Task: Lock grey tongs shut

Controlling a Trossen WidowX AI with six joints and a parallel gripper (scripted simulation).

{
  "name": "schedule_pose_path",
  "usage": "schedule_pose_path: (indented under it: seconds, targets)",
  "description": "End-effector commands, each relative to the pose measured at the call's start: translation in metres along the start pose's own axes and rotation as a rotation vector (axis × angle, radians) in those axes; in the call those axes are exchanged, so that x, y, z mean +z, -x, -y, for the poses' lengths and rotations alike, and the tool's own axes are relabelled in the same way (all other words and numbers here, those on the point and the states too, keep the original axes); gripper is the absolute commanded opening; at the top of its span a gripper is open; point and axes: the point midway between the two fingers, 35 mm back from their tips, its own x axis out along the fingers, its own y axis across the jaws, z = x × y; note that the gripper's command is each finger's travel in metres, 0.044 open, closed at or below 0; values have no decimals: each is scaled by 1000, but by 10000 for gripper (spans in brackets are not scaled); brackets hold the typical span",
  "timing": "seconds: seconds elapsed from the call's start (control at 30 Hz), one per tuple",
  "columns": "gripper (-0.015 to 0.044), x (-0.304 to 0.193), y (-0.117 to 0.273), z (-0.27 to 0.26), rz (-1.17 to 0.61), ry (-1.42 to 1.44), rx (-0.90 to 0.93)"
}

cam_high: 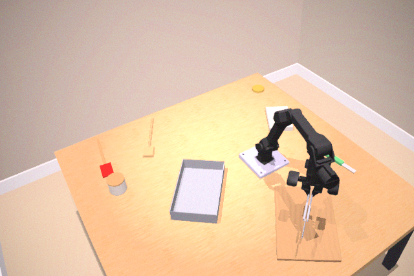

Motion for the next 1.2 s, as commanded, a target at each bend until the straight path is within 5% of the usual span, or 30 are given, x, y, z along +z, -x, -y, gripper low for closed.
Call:
schedule_pose_path:
  seconds: [0.0, 1.17]
  targets:
    - [-150, 0, -1, 1, 4, -7, -4]
    - [-150, -5, -57, 5, 3, -6, -3]
